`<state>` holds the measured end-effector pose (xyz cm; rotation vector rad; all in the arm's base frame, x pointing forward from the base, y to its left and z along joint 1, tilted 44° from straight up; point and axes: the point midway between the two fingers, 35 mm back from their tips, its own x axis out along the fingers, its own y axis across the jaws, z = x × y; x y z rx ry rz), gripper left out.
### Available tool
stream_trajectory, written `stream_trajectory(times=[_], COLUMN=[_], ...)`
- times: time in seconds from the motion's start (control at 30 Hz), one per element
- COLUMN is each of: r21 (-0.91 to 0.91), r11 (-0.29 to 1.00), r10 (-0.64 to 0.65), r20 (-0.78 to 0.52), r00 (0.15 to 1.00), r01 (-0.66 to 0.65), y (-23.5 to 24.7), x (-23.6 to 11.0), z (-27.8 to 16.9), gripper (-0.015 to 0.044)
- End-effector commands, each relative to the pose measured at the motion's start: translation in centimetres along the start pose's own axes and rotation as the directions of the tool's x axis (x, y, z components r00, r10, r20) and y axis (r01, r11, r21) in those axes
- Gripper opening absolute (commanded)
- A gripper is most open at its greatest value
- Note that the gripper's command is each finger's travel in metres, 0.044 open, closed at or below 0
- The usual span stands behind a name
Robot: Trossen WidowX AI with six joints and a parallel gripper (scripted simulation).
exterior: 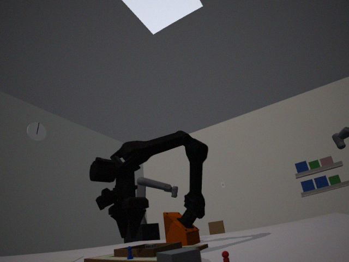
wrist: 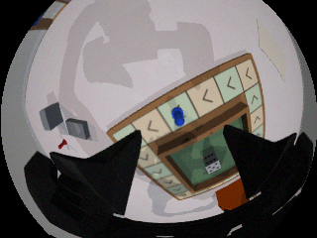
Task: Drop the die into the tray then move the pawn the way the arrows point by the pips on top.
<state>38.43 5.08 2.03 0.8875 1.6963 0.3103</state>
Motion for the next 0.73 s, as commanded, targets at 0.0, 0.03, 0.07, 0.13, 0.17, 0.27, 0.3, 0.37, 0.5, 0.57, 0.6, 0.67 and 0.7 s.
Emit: stream_trajectory(times=[0.0,0.03,0.07,0.13,0.17,0.27,0.3,0.37,0.5,0.57,0.6,0.67,0.7], r21=[-0.010,-0.015,-0.031,-0.089,-0.121,-0.215,-0.244,-0.300,-0.271,-0.271,-0.271,-0.271,-0.271], r11=[1.000,1.000,0.999,0.996,0.992,0.976,0.969,0.953,0.962,0.962,0.962,0.962,0.962], r10=[-0.005,-0.006,-0.009,-0.020,-0.025,-0.034,-0.035,-0.035,-0.033,-0.033,-0.033,-0.033,-0.033], r20=[0.000,0.001,0.004,0.012,0.015,0.016,0.015,0.012,0.026,0.026,0.026,0.026,0.026], r00=[1.000,1.000,1.000,1.000,1.000,0.999,0.999,0.999,0.999,0.999,0.999,0.999,0.999], r01=[0.005,0.006,0.009,0.021,0.026,0.037,0.038,0.037,0.039,0.039,0.039,0.039,0.039], y=[0.2,0.0,-0.5,-2.6,-3.8,-6.7,-7.5,-9.0,-8.3,-8.3,-8.3,-8.3,-8.3], x=[-1.0,-1.2,-1.7,-3.6,-4.6,-6.8,-7.3,-8.1,-8.0,-8.0,-8.0,-8.0,-8.0], z=[0.0,-0.2,-0.6,-2.4,-3.5,-7.1,-8.3,-10.7,-9.0,-9.0,-9.0,-9.0,-9.0], gripper=[0.0440,0.0440,0.0440,0.0440,0.0440,0.0440,0.0440,0.0440,0.0440,0.0440,0.0440,0.0440,0.0440])
